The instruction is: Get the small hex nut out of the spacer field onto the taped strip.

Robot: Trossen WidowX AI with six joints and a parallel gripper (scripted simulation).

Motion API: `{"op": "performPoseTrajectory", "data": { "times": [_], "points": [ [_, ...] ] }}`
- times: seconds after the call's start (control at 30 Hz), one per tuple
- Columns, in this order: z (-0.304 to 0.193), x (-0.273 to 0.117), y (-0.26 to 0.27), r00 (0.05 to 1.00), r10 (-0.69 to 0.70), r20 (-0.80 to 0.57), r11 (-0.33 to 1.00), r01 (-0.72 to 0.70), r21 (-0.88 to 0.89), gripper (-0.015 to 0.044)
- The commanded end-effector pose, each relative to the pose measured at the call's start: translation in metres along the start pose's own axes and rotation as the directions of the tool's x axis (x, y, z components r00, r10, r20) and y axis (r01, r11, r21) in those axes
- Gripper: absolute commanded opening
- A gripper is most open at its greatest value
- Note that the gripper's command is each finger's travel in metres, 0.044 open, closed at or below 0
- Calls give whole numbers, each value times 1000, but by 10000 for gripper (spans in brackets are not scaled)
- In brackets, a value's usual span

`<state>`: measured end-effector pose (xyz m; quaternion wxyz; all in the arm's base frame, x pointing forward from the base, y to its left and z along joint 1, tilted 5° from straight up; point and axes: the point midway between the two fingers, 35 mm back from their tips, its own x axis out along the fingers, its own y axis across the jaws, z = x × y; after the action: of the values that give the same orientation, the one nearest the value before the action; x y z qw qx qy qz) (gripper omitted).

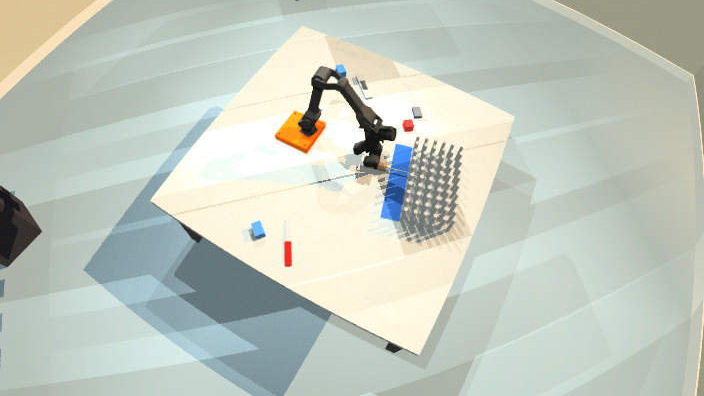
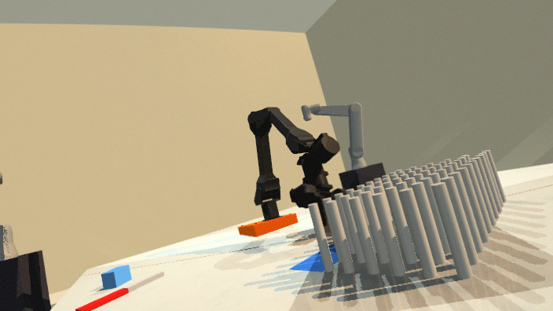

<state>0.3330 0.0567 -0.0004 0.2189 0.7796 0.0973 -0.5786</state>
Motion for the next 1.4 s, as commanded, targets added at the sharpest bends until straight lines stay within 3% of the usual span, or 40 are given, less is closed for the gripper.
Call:
{"op": "performPoseTrajectory", "data": {
  "times": [0.0, 1.37],
  "points": [
    [4, -2, 0, 1000, -1, -2, 1000, 1, -3, 0],
    [28, -8, 0, 1000, -2, -1, 1000, 2, -3, 0]
  ]
}}
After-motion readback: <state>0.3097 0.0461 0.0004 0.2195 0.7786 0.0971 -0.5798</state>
